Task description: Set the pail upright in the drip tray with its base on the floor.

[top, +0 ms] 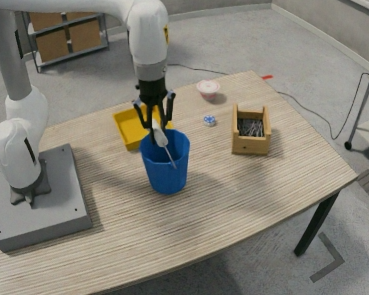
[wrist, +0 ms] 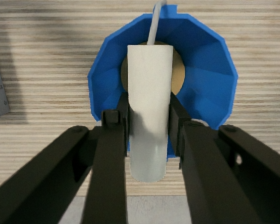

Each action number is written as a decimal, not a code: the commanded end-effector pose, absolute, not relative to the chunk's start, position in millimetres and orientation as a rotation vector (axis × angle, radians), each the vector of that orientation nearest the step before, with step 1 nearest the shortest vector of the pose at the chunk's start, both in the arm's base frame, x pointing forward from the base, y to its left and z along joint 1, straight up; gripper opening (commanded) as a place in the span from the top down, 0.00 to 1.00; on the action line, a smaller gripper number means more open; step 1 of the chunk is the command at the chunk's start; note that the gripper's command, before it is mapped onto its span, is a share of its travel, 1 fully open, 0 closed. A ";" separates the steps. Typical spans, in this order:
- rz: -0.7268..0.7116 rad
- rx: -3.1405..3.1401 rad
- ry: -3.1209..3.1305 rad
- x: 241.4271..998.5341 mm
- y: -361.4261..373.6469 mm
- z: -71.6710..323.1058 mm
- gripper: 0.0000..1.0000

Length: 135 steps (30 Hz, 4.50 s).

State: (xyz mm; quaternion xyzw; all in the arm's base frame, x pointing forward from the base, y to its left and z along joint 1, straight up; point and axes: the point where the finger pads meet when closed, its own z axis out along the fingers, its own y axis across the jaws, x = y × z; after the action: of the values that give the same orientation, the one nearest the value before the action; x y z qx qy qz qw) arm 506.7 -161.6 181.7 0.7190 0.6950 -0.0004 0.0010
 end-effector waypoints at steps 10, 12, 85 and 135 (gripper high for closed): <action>0.003 2.255 2.182 509.3 -159.1 204.6 0.90; 0.003 2.255 2.182 509.2 -159.0 208.3 0.90; 0.002 2.256 2.184 509.0 -158.8 258.3 0.90; 0.002 2.258 2.183 508.5 -156.4 257.8 0.90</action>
State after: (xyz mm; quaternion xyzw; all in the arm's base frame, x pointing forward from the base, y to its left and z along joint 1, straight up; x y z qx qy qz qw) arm 507.2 -160.3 253.4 0.7193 0.6947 -0.0008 0.0004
